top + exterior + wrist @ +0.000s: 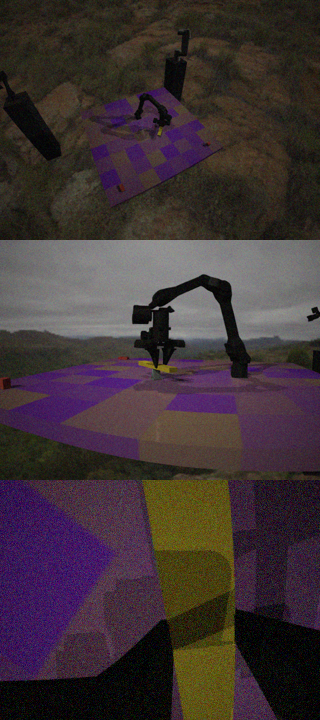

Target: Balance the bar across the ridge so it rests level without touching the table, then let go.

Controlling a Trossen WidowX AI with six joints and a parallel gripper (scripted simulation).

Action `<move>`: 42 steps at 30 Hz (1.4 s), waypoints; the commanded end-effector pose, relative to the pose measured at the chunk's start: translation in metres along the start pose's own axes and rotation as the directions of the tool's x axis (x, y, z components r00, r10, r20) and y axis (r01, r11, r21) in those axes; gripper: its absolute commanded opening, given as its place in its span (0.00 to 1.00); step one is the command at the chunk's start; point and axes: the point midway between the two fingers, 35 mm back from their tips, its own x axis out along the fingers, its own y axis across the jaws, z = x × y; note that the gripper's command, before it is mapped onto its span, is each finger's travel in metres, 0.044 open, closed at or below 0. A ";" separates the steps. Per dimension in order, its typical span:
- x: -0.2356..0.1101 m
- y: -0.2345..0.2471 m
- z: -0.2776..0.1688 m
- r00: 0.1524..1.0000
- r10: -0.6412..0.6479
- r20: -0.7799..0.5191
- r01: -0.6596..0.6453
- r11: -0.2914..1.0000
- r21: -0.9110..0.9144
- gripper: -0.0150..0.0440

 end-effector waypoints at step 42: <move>0.000 0.000 0.000 1.000 0.000 0.000 0.000 1.000 0.000 0.57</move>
